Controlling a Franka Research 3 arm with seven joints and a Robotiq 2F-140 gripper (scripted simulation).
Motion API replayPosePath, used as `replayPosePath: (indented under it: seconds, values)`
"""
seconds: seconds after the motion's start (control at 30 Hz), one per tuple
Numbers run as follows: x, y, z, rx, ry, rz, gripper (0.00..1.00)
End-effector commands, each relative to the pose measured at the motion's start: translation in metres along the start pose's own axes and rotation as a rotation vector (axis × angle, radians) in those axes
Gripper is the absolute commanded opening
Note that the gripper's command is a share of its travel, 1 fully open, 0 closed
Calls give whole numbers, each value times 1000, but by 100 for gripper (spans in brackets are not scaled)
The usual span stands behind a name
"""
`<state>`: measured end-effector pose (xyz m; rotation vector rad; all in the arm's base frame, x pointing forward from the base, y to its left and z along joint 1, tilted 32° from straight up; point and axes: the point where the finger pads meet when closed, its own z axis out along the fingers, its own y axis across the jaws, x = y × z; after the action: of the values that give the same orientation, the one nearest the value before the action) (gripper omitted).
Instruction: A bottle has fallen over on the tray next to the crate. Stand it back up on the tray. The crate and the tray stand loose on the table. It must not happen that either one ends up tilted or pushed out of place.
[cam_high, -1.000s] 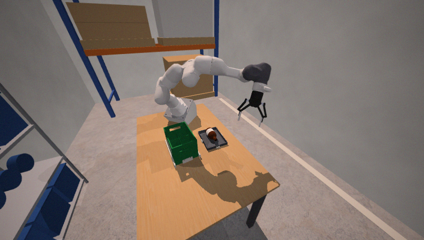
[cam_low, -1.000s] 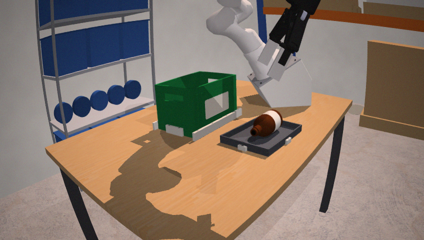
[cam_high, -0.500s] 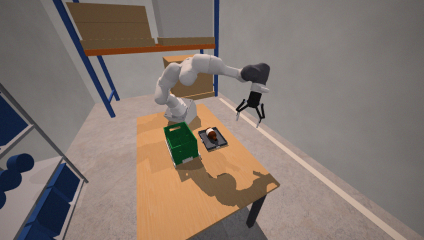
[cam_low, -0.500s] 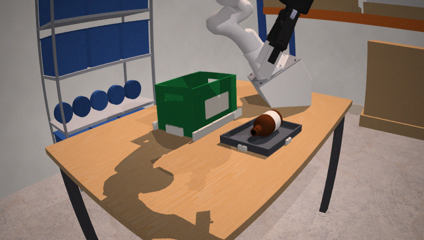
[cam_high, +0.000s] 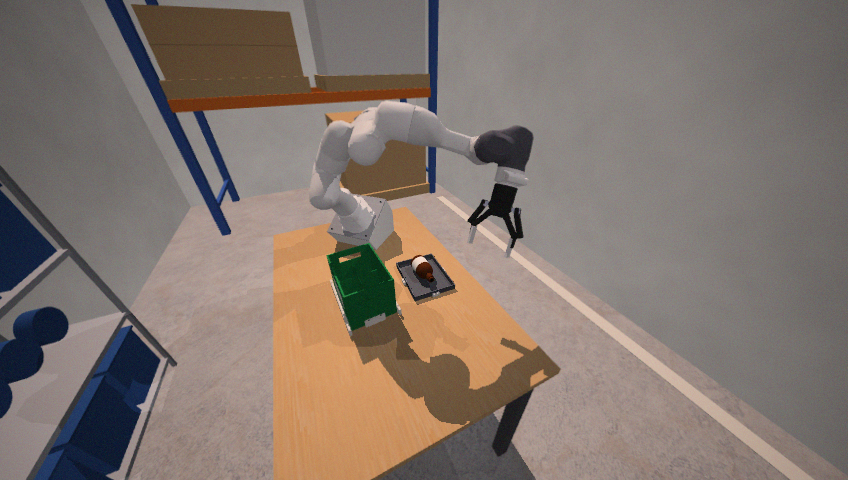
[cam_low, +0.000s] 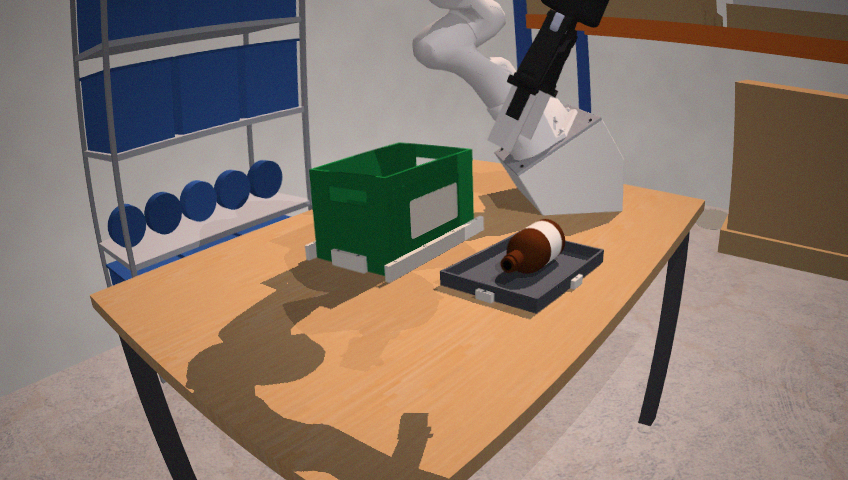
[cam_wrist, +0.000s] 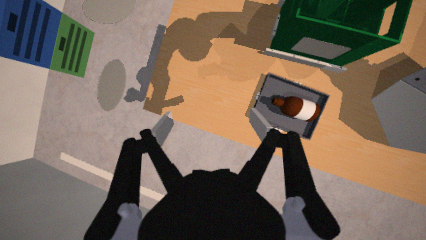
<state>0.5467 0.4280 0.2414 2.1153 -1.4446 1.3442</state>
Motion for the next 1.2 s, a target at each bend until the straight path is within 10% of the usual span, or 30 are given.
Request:
replayPosePath:
  seconds: [0.0, 1.17]
  values:
    - [-3, -2, -2, 29, -24, 142, 100]
    - [16, 39, 18, -17, -114, 624, 100]
